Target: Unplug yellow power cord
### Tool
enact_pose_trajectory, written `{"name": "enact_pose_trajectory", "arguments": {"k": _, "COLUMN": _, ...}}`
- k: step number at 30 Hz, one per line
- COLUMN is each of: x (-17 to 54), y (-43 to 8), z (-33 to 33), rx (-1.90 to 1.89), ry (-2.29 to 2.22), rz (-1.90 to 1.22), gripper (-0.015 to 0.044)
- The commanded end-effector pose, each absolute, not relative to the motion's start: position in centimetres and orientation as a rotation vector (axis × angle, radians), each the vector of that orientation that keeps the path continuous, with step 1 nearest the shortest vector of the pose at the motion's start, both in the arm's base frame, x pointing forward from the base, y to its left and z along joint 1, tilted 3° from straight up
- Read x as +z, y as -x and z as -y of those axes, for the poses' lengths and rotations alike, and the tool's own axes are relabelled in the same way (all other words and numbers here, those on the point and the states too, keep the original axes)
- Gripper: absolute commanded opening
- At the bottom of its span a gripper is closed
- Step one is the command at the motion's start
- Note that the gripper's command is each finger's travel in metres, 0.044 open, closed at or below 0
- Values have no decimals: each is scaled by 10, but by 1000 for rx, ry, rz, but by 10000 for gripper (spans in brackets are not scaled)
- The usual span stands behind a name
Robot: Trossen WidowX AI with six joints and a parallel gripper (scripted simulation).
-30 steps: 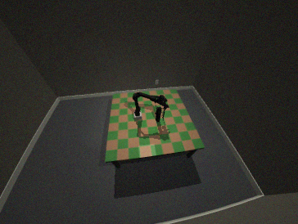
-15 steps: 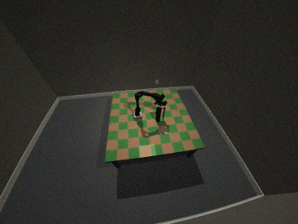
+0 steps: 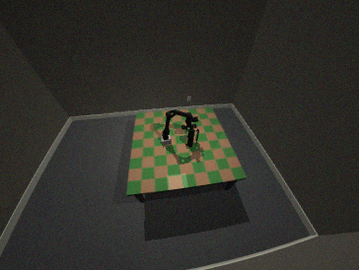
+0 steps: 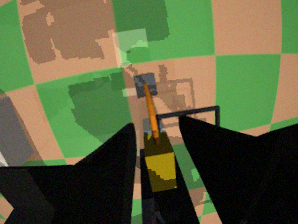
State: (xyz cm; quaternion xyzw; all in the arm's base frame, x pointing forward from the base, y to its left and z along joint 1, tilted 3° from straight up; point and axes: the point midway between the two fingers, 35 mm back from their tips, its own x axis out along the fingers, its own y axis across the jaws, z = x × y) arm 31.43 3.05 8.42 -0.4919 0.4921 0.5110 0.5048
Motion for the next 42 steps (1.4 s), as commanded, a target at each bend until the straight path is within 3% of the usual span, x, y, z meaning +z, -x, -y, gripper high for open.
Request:
{"name": "enact_pose_trajectory", "arguments": {"k": 1, "x": 84, "y": -314, "z": -31, "rx": 1252, "ry": 1201, "rz": -1191, "gripper": 160}}
{"name": "enact_pose_trajectory", "arguments": {"k": 42, "x": 71, "y": -314, "z": 10, "rx": 1250, "ry": 1204, "rz": -1194, "gripper": 160}}
